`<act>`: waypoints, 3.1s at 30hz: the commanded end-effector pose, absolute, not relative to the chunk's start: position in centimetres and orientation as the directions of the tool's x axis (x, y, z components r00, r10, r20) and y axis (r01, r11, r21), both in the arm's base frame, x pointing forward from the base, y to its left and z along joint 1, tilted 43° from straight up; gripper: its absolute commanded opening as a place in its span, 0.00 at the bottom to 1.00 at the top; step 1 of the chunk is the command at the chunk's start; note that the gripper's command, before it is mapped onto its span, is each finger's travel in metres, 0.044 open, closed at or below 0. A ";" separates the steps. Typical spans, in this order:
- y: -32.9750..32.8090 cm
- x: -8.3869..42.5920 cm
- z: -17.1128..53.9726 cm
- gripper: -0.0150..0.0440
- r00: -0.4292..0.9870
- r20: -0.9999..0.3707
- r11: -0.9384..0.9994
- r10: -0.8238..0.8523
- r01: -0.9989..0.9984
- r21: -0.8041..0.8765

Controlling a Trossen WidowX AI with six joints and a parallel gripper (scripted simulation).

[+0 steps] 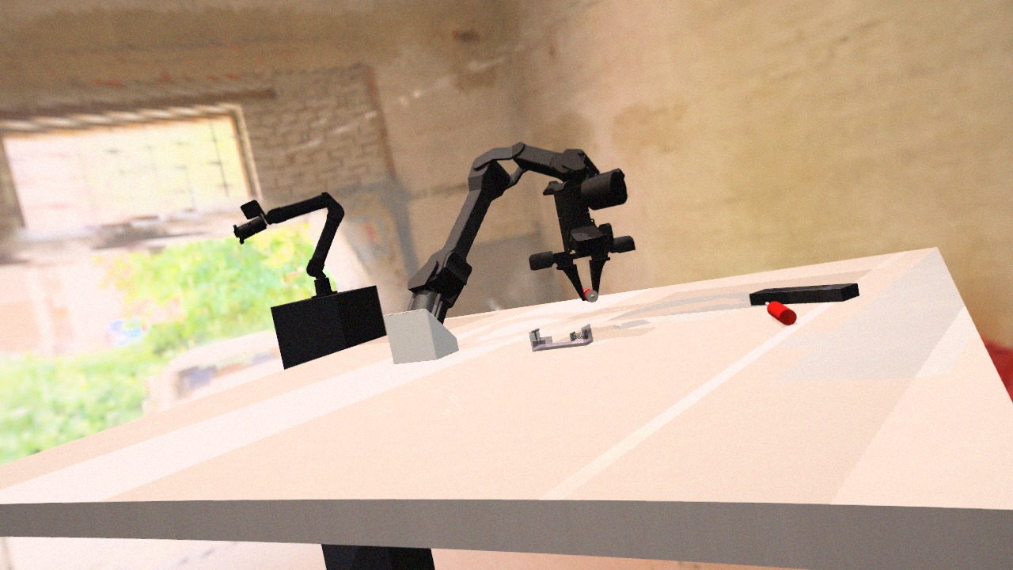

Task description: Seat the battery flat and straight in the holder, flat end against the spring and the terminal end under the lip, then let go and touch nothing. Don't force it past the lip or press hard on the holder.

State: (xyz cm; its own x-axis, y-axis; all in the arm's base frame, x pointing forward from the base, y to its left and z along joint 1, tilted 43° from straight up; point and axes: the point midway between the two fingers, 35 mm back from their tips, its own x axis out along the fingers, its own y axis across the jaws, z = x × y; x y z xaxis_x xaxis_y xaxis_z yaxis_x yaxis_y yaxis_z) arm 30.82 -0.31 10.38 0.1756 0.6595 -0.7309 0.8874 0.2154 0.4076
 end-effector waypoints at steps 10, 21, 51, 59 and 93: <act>-5.4 30.7 7.3 0.37 0.175 -0.745 -0.362 0.644 0.927 -0.095; -9.4 29.8 4.6 0.37 0.172 -0.746 -0.710 0.643 0.499 -0.497; -10.3 28.3 -0.9 0.37 -0.072 -0.726 -0.729 0.684 -0.109 -0.676; -10.1 28.5 -1.1 0.37 -0.101 -0.719 -0.726 0.687 -0.106 -0.679; -9.3 29.6 -2.1 0.37 -0.326 -0.663 -0.723 0.674 -0.108 -0.683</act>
State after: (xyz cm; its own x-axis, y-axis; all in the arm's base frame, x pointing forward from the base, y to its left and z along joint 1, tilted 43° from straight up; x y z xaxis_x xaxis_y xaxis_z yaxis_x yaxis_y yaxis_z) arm 29.49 -9.24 -2.09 -0.3064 0.6806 -0.6656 -0.1141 -0.7204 -0.6841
